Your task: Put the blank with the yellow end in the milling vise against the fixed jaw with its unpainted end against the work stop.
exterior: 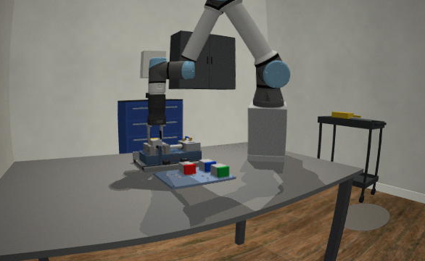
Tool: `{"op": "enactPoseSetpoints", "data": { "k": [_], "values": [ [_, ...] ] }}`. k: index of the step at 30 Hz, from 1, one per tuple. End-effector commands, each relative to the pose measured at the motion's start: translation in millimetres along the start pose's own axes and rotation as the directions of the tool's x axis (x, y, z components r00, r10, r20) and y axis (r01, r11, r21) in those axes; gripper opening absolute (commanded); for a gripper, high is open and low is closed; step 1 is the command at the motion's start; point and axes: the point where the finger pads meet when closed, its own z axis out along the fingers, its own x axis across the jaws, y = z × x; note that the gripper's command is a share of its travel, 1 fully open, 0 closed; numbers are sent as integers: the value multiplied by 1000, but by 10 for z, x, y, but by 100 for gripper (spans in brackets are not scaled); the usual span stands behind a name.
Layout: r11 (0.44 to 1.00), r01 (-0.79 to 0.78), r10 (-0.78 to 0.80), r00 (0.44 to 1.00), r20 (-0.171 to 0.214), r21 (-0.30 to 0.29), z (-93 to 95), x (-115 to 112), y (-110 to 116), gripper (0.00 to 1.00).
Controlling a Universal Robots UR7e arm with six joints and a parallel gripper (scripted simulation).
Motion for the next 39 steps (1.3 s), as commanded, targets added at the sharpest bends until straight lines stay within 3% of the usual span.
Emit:
{"op": "enactPoseSetpoints", "data": {
  "k": [1, 27, 32, 39],
  "values": [
    [1000, 0, 0, 1000, 1, 1, -13, -5, -2, 100],
    [1000, 0, 0, 1000, 1, 1, -58, -5, -2, 100],
    [1000, 0, 0, 1000, 1, 1, -658, -4, -2, 100],
    [1000, 0, 0, 1000, 1, 1, -658, -4, -2, 100]
  ]
}}
